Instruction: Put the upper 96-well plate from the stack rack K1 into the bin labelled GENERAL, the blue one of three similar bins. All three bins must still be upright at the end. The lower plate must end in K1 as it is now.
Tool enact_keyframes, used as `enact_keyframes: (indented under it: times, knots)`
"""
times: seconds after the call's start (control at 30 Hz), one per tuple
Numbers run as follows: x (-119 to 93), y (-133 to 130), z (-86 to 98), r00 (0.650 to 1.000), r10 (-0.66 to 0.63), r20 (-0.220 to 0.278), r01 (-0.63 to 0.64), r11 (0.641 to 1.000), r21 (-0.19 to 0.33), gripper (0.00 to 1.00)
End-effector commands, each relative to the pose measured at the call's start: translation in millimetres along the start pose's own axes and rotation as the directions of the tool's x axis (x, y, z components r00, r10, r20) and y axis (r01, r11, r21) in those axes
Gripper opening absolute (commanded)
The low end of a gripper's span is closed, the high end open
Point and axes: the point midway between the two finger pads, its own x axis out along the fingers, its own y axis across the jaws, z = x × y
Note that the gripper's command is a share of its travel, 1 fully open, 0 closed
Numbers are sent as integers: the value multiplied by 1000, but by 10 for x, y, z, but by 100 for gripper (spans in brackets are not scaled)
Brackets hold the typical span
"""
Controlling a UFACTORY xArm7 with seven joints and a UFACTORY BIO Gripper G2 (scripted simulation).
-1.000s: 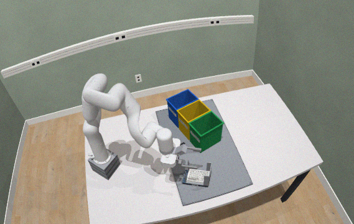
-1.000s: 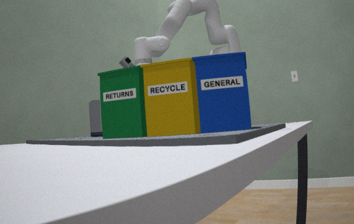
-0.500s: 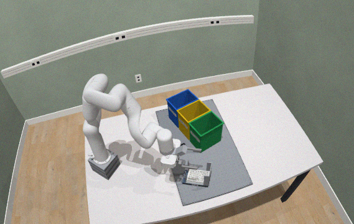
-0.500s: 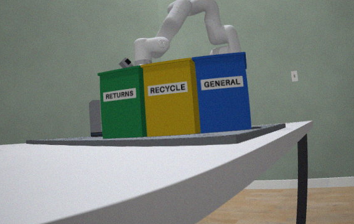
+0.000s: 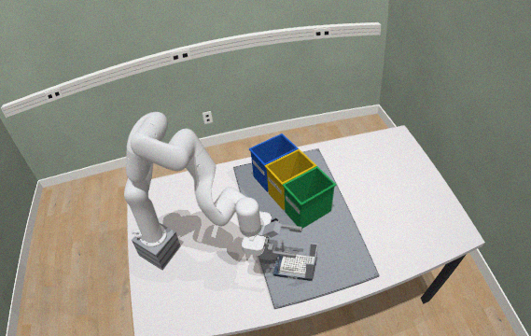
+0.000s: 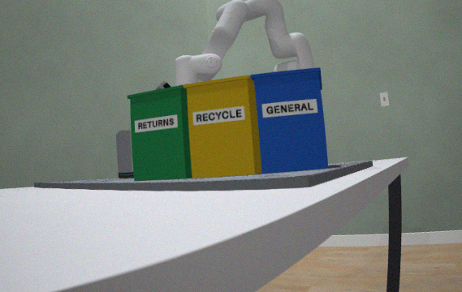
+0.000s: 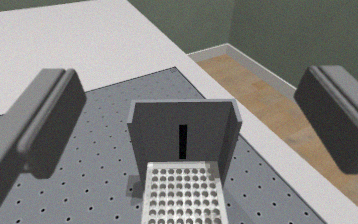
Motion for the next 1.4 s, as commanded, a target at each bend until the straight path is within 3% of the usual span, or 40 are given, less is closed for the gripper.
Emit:
enact_keyframes:
  times: [0.0,1.37]
  knots:
    - [11,0,-55,1000,0,4,0,1000,1,37]
    - [13,0,-639,1000,0,4,0,1000,0,37]
